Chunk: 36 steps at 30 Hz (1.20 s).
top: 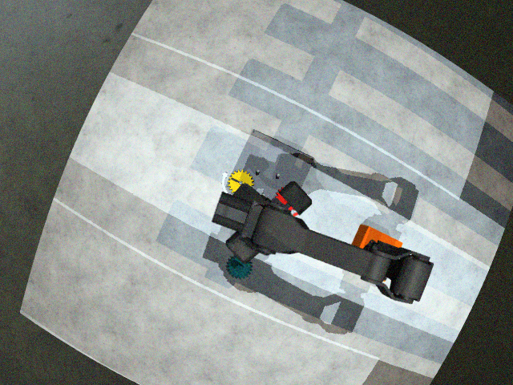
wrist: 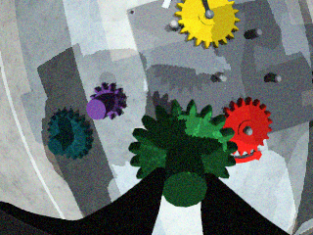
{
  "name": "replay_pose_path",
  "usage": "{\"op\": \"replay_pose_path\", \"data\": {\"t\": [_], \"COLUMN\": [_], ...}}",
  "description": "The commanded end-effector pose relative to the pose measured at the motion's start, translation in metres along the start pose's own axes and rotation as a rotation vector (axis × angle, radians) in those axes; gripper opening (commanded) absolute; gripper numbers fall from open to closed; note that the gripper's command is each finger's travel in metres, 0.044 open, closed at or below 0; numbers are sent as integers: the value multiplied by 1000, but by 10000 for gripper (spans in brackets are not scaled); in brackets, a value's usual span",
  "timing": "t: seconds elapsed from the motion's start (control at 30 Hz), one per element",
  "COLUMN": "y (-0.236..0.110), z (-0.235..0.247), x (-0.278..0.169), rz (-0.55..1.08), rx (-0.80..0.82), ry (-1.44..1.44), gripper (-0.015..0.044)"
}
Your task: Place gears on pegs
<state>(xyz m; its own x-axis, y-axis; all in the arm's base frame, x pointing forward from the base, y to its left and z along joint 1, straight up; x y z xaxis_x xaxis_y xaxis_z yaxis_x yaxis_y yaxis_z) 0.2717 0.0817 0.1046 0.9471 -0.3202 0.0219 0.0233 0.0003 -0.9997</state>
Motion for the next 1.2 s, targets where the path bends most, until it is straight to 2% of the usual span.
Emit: {"op": "replay_pose_path", "data": {"t": [0.0,1.17], "y": [4,34], "z": [-6,-68], "x": [8,57], "rz": [-4,-10], "rx": [1,-2], "ry": [-3,-6], "gripper": [0,0]}}
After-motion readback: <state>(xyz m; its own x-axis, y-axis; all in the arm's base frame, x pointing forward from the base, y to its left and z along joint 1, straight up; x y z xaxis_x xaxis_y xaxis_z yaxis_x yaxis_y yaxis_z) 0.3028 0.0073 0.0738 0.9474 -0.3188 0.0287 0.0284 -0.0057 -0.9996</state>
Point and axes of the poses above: the point midway between the two fingers, 35 mm back from their tips, its own y axis out along the fingers, its own z axis across the jaws, x = y × z, the point moved 2 cm from there along -y, back along the fingers, and after that the axes turned 8 degrees about y, right-handed, at the moved point
